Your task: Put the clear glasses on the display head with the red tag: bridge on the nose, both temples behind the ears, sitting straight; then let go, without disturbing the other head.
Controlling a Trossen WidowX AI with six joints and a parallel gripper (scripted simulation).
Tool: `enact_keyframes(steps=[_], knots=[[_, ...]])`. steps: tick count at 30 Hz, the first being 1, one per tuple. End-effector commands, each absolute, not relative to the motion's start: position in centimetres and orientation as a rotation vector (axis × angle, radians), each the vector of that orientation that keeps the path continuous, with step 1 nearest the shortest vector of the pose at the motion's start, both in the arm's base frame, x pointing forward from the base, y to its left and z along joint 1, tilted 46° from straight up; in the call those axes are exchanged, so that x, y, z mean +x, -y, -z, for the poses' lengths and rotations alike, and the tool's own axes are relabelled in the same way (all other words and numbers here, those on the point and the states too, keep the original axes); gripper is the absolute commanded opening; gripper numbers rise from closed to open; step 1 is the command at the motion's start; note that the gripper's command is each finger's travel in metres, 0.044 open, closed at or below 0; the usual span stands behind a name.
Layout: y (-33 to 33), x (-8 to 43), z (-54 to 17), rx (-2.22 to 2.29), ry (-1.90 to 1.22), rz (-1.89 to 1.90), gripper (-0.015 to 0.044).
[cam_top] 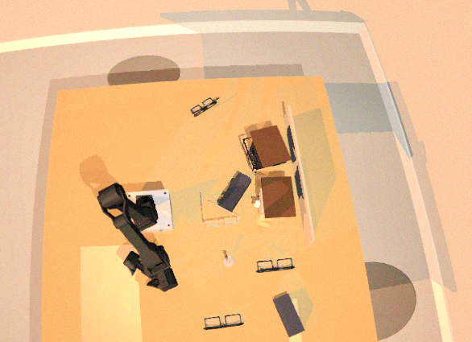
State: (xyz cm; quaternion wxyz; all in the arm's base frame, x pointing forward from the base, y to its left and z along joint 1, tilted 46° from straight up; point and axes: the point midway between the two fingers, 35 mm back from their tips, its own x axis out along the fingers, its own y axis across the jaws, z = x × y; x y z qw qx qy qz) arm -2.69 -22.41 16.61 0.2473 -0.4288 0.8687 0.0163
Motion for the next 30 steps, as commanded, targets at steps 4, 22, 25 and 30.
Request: enact_keyframes(steps=[4, 22, 25, 30], knots=[[23.1, 5.2, -14.3, -1.499, -2.171, -0.554, 0.0200], [10.0, 23.7, -6.9, -2.385, -1.322, -2.150, 0.0200], [6.2, 25.1, -5.6, -2.494, -1.121, -2.408, 0.0200], [4.6, 25.7, -5.0, -2.541, -1.016, -2.550, 0.0200]])
